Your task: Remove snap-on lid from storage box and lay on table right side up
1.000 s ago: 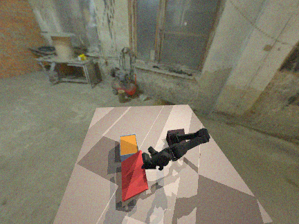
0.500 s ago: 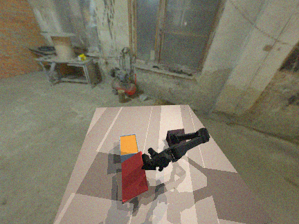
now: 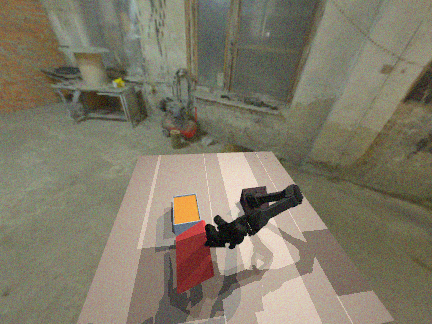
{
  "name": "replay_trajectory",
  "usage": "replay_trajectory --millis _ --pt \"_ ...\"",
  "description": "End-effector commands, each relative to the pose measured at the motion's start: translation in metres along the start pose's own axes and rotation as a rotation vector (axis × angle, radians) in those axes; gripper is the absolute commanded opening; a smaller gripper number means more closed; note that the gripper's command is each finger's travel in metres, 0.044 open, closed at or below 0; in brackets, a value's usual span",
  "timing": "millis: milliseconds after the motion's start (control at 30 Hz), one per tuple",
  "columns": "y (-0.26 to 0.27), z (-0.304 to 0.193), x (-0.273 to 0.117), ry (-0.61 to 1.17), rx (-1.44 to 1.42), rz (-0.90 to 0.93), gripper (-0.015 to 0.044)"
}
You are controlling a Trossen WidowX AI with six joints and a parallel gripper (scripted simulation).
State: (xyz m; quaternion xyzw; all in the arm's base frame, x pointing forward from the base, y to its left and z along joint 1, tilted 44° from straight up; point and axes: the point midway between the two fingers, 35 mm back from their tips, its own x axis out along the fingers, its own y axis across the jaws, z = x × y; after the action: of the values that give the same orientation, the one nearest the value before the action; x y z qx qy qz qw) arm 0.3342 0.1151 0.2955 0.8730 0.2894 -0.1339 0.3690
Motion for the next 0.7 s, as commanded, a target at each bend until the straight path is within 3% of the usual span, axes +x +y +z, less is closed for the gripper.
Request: replay_trajectory --millis 0,667 --pt "0.000 0.000 0.001 -0.002 0.006 0.013 0.0000" --pt "-0.012 0.000 0.012 -0.001 0.007 0.013 0.0000"
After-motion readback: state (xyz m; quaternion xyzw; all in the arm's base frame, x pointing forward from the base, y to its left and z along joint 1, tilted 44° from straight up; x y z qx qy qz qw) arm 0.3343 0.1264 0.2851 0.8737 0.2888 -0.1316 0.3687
